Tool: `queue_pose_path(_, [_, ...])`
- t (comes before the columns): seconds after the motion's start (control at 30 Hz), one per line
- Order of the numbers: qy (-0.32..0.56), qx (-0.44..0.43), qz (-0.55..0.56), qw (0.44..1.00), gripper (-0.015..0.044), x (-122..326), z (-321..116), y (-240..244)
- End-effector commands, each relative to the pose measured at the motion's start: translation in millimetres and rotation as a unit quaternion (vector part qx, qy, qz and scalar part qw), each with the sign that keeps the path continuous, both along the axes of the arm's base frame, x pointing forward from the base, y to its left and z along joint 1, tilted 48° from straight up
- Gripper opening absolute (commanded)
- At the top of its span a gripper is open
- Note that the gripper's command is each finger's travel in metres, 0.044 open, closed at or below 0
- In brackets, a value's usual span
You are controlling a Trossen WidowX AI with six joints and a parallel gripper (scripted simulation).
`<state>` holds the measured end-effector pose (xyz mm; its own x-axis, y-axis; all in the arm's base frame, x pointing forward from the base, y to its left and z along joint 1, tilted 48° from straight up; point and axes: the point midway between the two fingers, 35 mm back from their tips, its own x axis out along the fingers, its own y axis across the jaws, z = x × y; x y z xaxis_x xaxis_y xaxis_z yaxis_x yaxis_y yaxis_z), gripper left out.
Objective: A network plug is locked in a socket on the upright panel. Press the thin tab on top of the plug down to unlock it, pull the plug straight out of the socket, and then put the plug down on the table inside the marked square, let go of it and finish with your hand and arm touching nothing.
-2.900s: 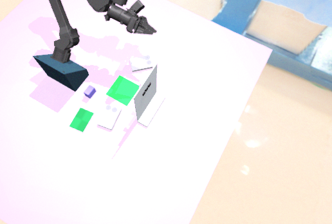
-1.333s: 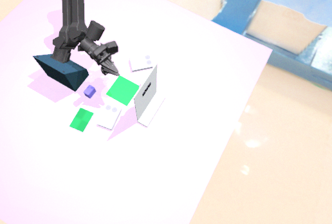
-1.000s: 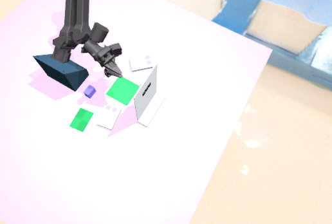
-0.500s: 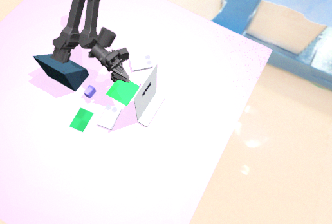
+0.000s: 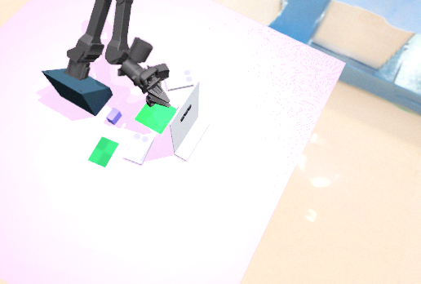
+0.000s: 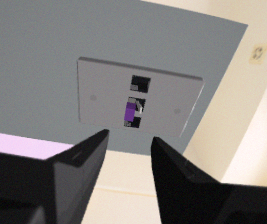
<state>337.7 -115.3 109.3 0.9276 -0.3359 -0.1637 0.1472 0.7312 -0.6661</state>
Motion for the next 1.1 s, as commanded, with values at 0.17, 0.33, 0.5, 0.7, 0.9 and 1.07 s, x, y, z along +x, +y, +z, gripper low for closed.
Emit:
queue_pose_path(0.17, [0.001,-0.003,-0.001,1.0,0.0156,15,1,-3])
queue_pose_path(0.33, [0.001,-0.003,-0.001,1.0,0.0156,23,1,-5])
queue_pose_path(0.5, [0.0,-0.003,-0.001,1.0,0.0156,31,1,-6])
queue_pose_path(0.7, [0.0,-0.003,-0.001,1.0,0.0156,40,1,-7])
queue_pose_path(0.9, [0.0,-0.003,-0.001,1.0,0.0097,42,1,-7])
queue_pose_path(1.07, [0.0,-0.003,-0.001,1.0,0.0064,42,1,-7])
